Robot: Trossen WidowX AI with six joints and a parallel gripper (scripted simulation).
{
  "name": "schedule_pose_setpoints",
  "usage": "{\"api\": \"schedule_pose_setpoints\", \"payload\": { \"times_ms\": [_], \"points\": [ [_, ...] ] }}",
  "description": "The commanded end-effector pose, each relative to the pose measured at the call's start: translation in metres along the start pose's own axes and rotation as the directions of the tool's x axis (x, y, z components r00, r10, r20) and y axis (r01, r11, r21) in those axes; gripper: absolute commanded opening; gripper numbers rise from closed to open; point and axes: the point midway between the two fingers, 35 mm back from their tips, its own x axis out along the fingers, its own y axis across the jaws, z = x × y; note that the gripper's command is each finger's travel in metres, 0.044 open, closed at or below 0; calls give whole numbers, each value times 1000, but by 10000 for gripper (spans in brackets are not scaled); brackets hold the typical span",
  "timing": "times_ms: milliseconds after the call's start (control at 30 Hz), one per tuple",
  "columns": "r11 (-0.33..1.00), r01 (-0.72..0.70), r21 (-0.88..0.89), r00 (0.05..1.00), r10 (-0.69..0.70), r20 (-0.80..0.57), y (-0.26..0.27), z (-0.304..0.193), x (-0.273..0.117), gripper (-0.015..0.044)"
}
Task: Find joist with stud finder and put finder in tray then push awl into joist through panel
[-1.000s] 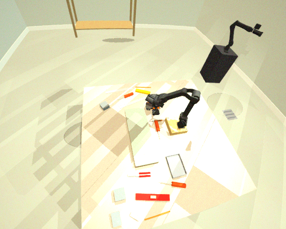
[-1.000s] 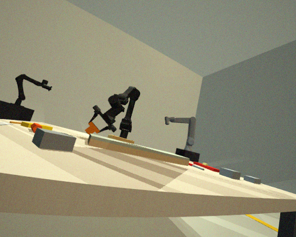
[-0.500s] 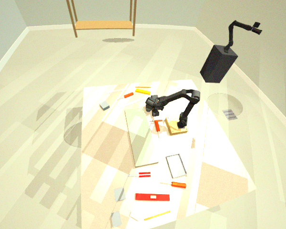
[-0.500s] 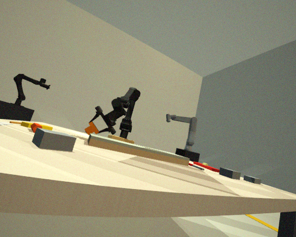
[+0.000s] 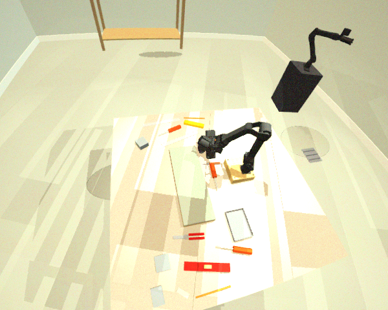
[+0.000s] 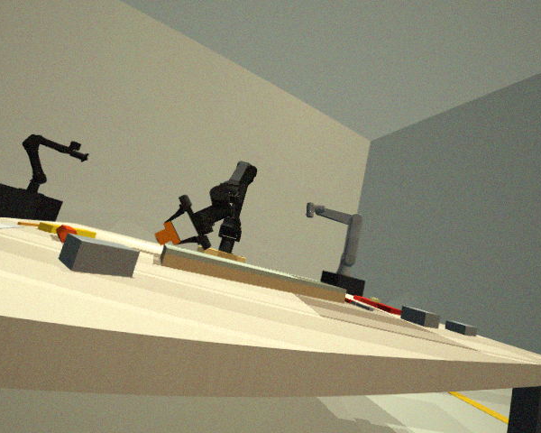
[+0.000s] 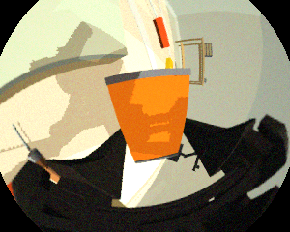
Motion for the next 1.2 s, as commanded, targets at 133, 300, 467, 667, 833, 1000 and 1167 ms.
{"api": "schedule_pose_setpoints", "payload": {
  "times_ms": [133, 300, 467, 667, 833, 1000, 1167],
  "points": [
    [1000, 25, 8, 1000, -25, -2, 3, 0, 3, 0],
    [1000, 21, 6, 1000, -21, -1, 8, 1, 7, 0],
    [1000, 17, 3, 1000, -17, 0, 14, 1, 12, 0],
    [1000, 13, -1, 1000, -13, 1, 19, 2, 16, 0],
    [1000, 10, -5, 1000, -10, -1, 20, 2, 16, 53],
    [1000, 10, -5, 1000, -10, -1, 20, 2, 16, 184],
    [1000, 10, -5, 1000, -10, -1, 20, 2, 16, 315]
  ]
}}
